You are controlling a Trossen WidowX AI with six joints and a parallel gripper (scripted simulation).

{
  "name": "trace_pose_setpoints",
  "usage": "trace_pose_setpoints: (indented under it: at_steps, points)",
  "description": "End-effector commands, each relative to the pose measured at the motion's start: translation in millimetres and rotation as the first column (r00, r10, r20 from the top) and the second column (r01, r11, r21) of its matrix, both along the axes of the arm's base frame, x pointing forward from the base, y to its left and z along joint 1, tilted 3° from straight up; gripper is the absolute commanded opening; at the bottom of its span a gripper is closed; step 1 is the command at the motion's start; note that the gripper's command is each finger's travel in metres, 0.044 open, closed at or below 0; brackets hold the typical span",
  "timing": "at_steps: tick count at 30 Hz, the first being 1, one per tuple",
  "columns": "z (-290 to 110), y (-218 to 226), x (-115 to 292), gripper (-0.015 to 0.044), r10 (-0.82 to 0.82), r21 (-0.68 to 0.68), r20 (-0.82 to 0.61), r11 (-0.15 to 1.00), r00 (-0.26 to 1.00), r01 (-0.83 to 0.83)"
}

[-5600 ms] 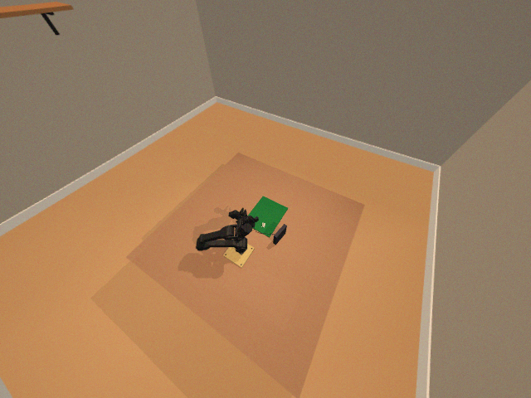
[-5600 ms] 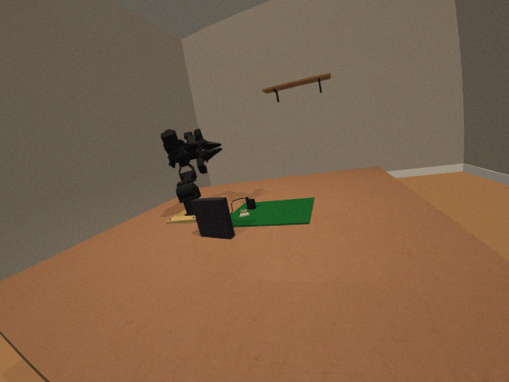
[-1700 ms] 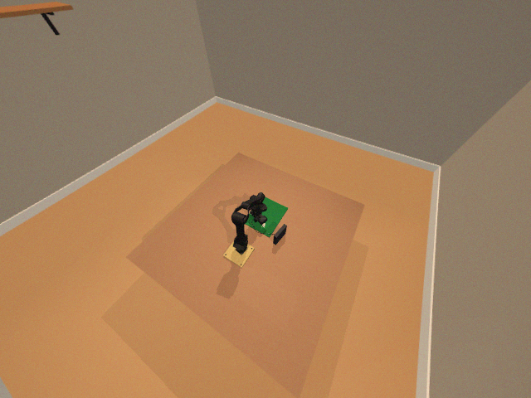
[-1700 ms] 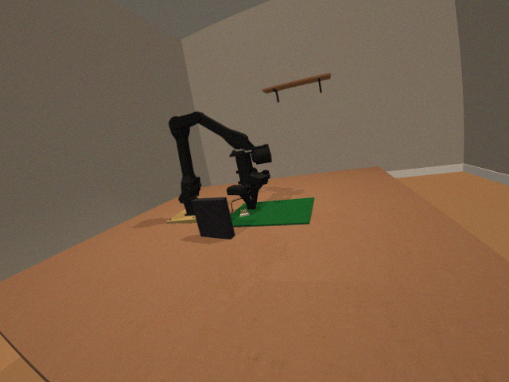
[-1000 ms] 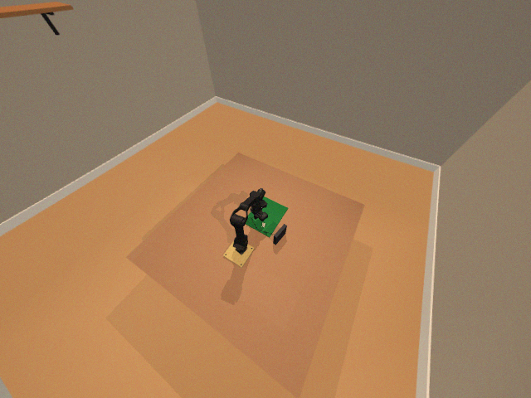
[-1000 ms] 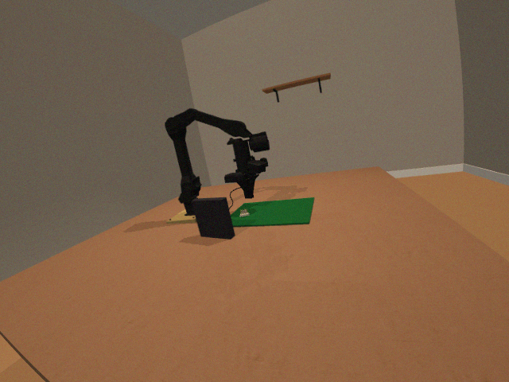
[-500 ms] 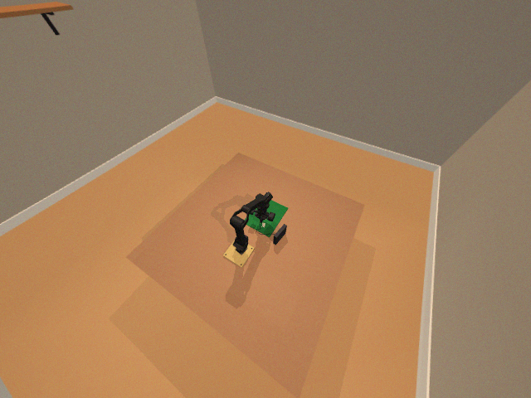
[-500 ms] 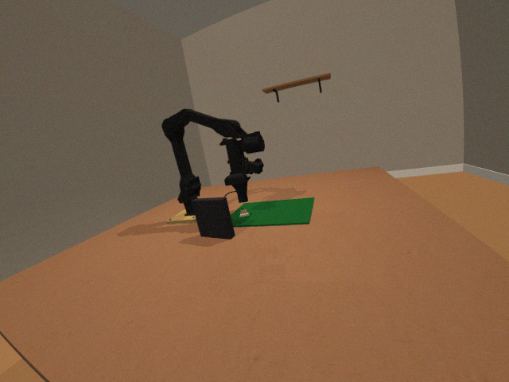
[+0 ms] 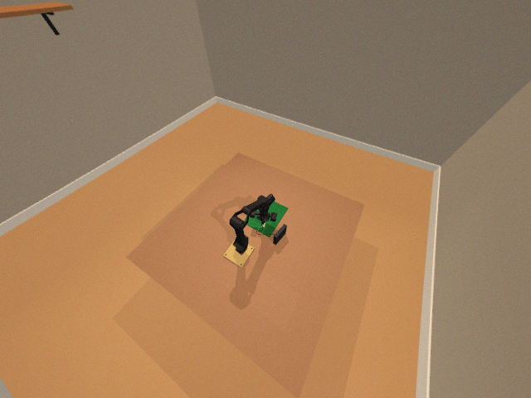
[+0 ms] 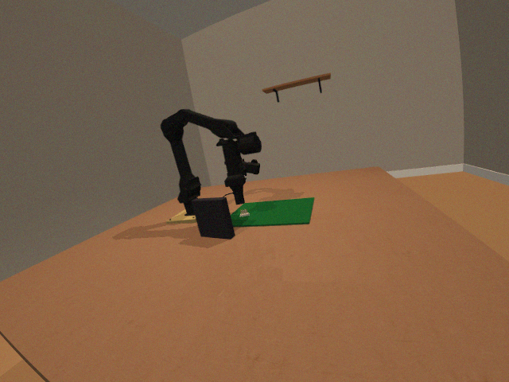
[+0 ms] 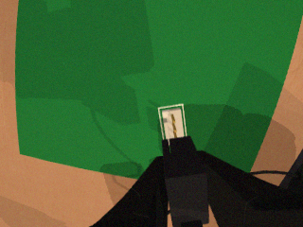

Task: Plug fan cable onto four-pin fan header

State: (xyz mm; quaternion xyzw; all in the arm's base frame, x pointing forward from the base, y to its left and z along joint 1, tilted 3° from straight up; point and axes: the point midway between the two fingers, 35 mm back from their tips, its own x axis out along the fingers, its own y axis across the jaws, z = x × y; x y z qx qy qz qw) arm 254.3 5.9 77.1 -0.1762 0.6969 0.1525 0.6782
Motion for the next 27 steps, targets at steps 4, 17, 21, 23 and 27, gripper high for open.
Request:
trace_pose_setpoints:
  at_steps: [4,17,21,23,27]
  points:
    - [2.5,-0.4,4.5,0.0,0.013,-0.004,0.003,1.0,1.0,-0.013]
    - [2.5,0.6,6.8,0.0,0.014,-0.004,0.003,1.0,1.0,-0.014]
    - [-4.5,0.5,6.9,0.0,0.014,-0.004,0.003,1.0,1.0,-0.014]
    - [-17.1,0.1,6.5,0.0,0.014,-0.004,0.003,1.0,1.0,-0.014]
    - [-19.6,0.0,6.3,0.0,0.014,-0.004,0.003,1.0,1.0,-0.014]
